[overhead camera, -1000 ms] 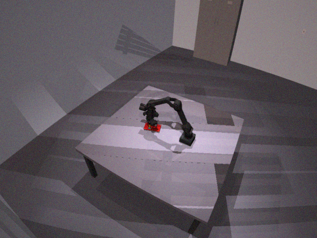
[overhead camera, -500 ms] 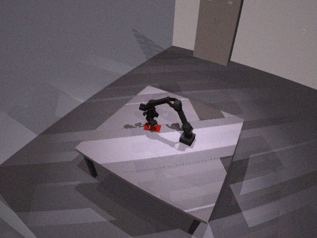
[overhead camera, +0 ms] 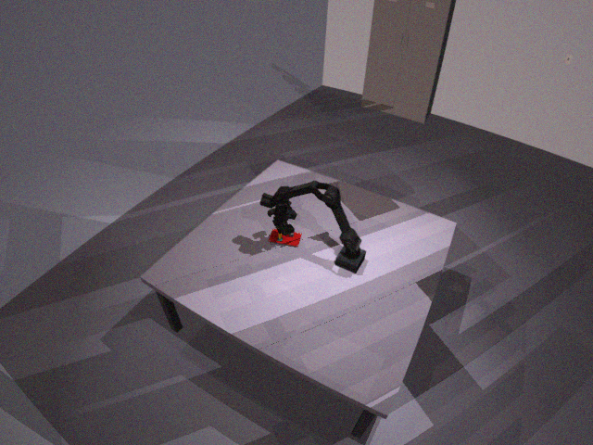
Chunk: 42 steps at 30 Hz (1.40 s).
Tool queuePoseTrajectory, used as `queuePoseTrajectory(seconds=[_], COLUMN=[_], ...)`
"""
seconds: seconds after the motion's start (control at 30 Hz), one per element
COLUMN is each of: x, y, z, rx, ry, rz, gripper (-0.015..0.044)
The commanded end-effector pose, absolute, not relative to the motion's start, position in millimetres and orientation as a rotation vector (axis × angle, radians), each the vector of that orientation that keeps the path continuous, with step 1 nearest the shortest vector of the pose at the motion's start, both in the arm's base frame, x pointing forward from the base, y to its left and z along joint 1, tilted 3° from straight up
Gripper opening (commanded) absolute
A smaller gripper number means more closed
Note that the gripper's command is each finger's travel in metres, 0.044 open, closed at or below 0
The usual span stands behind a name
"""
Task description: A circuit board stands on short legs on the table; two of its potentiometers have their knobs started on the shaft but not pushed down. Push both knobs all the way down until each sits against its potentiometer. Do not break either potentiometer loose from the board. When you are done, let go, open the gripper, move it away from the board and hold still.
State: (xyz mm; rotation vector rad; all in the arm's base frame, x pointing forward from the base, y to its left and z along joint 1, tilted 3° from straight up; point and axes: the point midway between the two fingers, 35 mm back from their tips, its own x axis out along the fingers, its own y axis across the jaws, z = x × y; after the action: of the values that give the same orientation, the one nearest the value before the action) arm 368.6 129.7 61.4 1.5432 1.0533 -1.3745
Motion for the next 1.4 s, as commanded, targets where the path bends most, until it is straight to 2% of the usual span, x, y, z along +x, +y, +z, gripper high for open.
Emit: queuePoseTrajectory(seconds=[0.0, 1.0, 1.27, 1.37], x=[372, 370, 370, 355], y=[131, 129, 129, 120], z=[44, 86, 80, 86], rx=[1.534, 1.534, 1.53, 1.529], ry=[1.054, 1.054, 1.058, 1.057], rz=[-1.392, -1.392, -1.396, -1.397], gripper=[0.0, 0.0, 0.021, 0.0289])
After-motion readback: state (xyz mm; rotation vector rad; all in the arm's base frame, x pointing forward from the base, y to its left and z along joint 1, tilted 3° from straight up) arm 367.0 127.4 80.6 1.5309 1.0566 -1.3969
